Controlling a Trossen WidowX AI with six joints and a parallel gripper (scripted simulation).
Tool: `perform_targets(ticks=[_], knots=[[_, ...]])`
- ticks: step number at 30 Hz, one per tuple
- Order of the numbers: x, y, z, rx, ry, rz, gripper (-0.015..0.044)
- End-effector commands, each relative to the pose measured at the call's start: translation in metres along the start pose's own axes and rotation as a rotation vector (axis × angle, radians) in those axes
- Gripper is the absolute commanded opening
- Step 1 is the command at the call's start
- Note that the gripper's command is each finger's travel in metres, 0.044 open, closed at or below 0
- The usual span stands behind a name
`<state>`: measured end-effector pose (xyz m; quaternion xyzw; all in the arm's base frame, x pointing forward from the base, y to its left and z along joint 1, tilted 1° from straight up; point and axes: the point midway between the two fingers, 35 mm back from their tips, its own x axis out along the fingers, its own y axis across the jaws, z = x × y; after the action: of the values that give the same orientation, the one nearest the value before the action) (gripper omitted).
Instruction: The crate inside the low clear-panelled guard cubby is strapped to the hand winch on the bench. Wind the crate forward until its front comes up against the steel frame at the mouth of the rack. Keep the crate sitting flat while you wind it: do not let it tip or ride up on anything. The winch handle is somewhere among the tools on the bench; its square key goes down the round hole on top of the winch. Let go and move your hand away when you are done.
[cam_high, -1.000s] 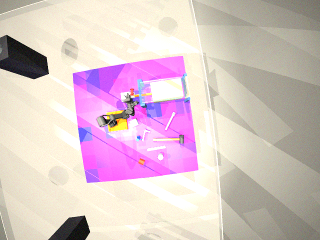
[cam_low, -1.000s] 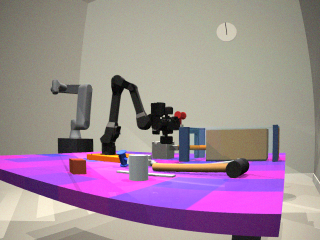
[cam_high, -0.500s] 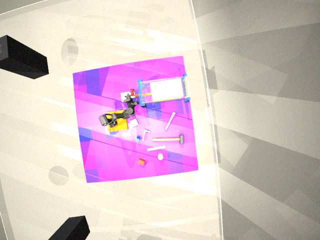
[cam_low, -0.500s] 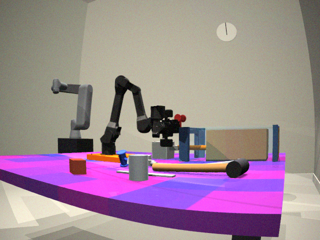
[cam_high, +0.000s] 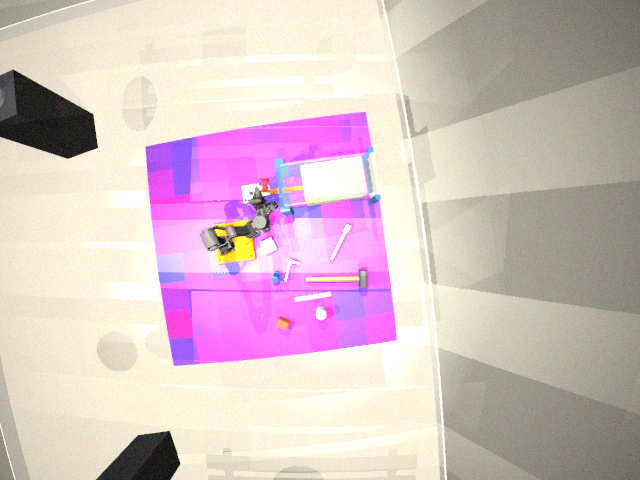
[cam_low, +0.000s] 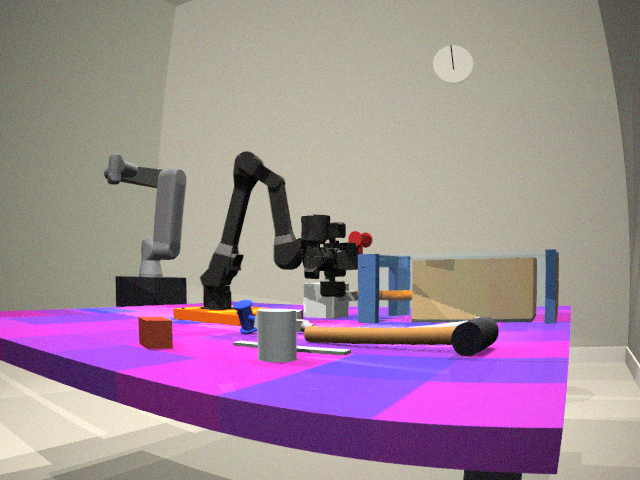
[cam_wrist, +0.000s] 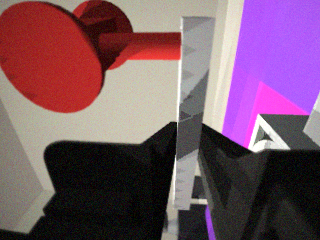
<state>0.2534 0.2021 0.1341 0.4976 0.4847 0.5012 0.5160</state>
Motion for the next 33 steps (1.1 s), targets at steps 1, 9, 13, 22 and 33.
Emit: perform_targets(ticks=[1,9,13,22,33], knots=[[-0.001,0.000,0.000,-0.001,-0.002,0.002,0.0000],[-0.006,-0.001,-0.001,-0.001,-0.001,0.002,0.0000],[-0.008,-0.003,-0.001,-0.002,-0.001,0.002,0.0000],[-0.008,-0.006,-0.001,-0.002,-0.003,0.002,0.0000],[-0.007,-0.010,-0.001,-0.001,-0.004,0.002,0.0000]])
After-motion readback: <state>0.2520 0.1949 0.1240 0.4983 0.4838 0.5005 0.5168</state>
